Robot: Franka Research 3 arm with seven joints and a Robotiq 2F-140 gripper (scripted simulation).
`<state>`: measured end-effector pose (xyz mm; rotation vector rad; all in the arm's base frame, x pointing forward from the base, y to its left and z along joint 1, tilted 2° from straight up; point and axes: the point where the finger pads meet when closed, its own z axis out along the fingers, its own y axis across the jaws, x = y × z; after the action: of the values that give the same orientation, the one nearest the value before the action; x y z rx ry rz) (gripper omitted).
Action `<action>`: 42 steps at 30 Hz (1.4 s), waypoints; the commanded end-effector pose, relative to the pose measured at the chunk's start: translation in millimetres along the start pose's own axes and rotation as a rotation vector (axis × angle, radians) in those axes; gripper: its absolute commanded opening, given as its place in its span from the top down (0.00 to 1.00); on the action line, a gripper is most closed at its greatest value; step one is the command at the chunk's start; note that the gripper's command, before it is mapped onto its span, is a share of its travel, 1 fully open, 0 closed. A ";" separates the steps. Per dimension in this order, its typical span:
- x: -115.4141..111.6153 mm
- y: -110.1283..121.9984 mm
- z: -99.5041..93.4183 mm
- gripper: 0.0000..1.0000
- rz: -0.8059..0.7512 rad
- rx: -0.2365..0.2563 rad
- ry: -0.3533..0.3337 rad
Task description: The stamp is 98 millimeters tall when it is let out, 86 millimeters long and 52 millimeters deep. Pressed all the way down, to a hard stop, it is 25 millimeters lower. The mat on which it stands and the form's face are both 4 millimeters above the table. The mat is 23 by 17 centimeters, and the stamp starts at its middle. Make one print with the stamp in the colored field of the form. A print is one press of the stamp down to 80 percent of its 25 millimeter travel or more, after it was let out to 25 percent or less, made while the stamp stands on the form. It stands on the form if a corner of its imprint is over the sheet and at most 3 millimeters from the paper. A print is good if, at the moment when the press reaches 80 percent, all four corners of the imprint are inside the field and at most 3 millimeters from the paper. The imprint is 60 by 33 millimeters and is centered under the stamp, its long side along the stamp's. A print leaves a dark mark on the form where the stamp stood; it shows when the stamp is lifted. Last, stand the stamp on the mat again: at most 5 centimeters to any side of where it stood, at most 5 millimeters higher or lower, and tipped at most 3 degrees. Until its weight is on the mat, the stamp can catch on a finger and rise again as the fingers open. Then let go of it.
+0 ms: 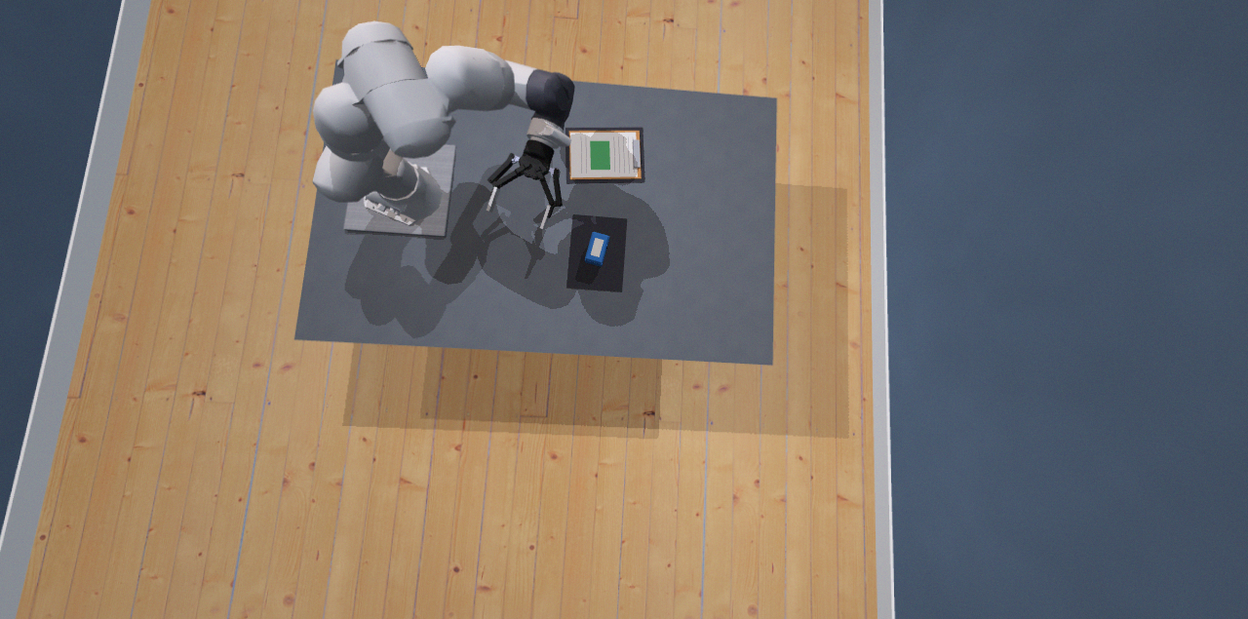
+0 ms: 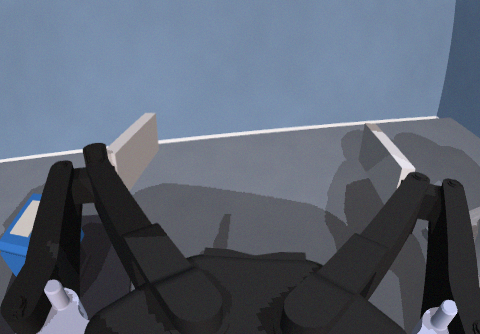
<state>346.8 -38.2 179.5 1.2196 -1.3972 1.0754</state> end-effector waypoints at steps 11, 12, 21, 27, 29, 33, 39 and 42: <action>-1.2 1.1 -0.9 0.00 -0.041 -0.004 -0.005; -1.2 1.1 -0.9 0.00 -0.041 -0.004 -0.005; 0.7 -1.5 -3.0 0.00 -0.114 -0.076 -0.067; 0.7 -1.5 -3.0 0.00 -0.114 -0.076 -0.067; 0.7 -1.5 -3.0 0.00 -0.114 -0.076 -0.067; 0.7 -1.5 -3.0 0.00 -0.114 -0.076 -0.067; 0.7 -1.5 -3.0 0.00 -0.114 -0.076 -0.067; 3.0 -5.7 -6.6 0.00 -0.188 -0.140 -0.143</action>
<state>352.1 -34.0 183.4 1.2691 -1.4326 0.8584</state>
